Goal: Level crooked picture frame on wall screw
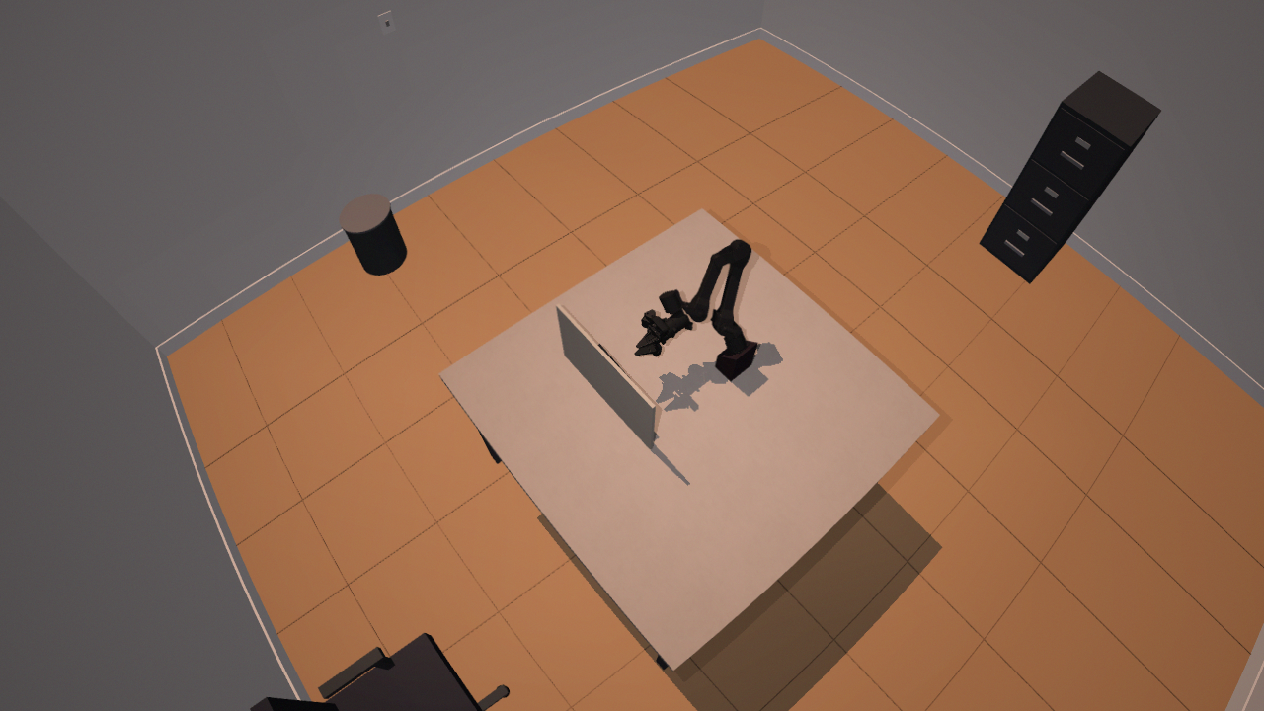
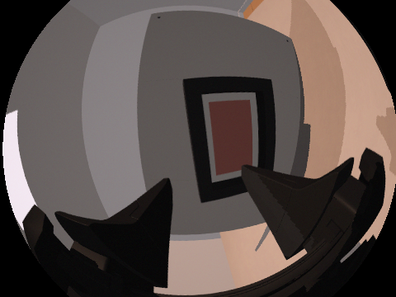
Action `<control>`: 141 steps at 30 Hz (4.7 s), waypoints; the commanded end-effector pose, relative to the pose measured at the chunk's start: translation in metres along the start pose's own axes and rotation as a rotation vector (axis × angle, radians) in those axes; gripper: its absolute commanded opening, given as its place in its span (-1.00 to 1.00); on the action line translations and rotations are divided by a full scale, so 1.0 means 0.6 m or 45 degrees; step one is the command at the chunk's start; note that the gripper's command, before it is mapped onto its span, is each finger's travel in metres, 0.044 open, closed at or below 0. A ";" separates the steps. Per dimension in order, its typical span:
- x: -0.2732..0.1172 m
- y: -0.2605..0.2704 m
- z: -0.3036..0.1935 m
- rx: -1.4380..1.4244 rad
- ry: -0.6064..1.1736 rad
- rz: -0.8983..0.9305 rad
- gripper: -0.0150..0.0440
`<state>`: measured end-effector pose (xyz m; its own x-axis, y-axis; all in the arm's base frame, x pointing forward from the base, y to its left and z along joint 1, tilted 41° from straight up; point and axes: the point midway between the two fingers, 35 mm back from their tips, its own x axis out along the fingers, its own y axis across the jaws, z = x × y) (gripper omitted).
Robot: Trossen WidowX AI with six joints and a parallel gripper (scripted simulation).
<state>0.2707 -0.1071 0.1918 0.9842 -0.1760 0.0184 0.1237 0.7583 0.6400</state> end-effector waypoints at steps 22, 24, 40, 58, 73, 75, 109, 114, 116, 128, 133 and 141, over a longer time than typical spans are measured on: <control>0.093 -0.003 -0.009 0.007 -0.004 0.001 0.39; 0.097 -0.003 -0.008 0.007 -0.004 0.001 0.39; 0.139 -0.002 -0.007 0.007 -0.006 0.002 0.39; 0.157 -0.002 -0.008 0.007 -0.006 0.003 0.39; 0.157 -0.003 -0.008 0.007 -0.006 0.003 0.39; 0.157 -0.003 -0.007 0.007 -0.006 0.003 0.39; 0.157 0.002 -0.008 0.007 -0.006 0.003 -0.49; 0.157 0.005 -0.008 0.007 -0.006 0.003 -0.49; 0.157 0.006 -0.008 0.007 -0.006 0.003 -0.49; 0.157 0.012 -0.008 0.008 -0.006 0.003 -0.49; 0.157 0.012 -0.008 0.008 -0.006 0.003 -0.49; 0.157 0.011 -0.008 0.008 -0.006 0.003 -0.49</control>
<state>0.3644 -0.1172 0.1920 0.9828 -0.1842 0.0154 0.1311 0.7533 0.6444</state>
